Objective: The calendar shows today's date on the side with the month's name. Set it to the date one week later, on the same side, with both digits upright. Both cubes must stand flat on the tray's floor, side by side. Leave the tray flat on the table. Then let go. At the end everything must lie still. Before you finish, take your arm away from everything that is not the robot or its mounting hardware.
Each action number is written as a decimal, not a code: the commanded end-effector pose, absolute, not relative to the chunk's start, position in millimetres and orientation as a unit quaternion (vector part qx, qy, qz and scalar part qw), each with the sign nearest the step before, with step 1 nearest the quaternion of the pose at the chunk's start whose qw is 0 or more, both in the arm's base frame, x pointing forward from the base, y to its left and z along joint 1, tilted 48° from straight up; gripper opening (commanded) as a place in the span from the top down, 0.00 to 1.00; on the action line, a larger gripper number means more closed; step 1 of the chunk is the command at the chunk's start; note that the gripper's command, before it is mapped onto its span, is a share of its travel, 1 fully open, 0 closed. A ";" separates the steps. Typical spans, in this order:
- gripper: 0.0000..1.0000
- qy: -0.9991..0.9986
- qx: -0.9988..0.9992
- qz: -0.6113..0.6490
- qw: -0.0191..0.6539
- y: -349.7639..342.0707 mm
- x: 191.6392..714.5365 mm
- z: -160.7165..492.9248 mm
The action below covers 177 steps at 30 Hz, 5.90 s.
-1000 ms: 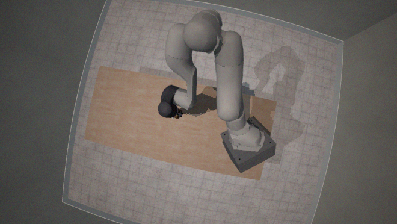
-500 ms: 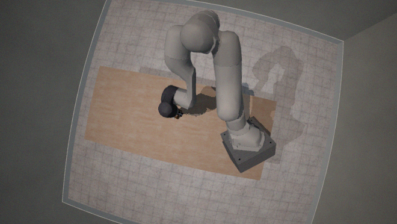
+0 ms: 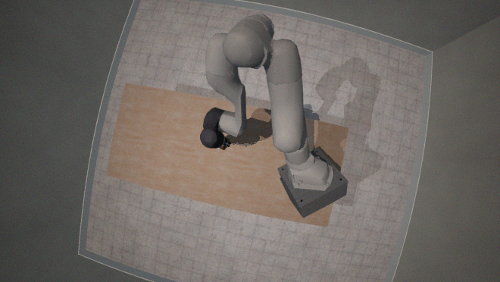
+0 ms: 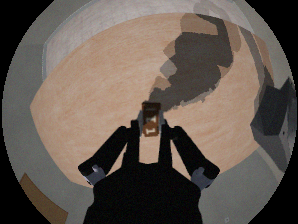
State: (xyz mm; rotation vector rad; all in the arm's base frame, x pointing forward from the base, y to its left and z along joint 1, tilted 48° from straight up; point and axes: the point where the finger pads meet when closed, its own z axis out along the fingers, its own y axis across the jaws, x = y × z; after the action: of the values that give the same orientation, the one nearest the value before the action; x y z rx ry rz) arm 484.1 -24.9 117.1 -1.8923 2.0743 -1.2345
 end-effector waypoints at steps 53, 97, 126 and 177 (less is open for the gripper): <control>0.83 0.681 -0.612 -0.401 0.041 -29.9 489.8 110.6; 0.83 0.681 -0.612 -0.401 0.041 -31.9 492.0 107.8; 0.83 0.681 -0.612 -0.401 0.041 -31.9 492.0 107.8; 0.71 0.681 -0.612 -0.401 0.041 -31.5 491.6 108.3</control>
State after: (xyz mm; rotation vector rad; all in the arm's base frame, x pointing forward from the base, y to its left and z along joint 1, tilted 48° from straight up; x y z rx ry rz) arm 491.6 -30.7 108.3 -1.8799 2.0781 -1.2314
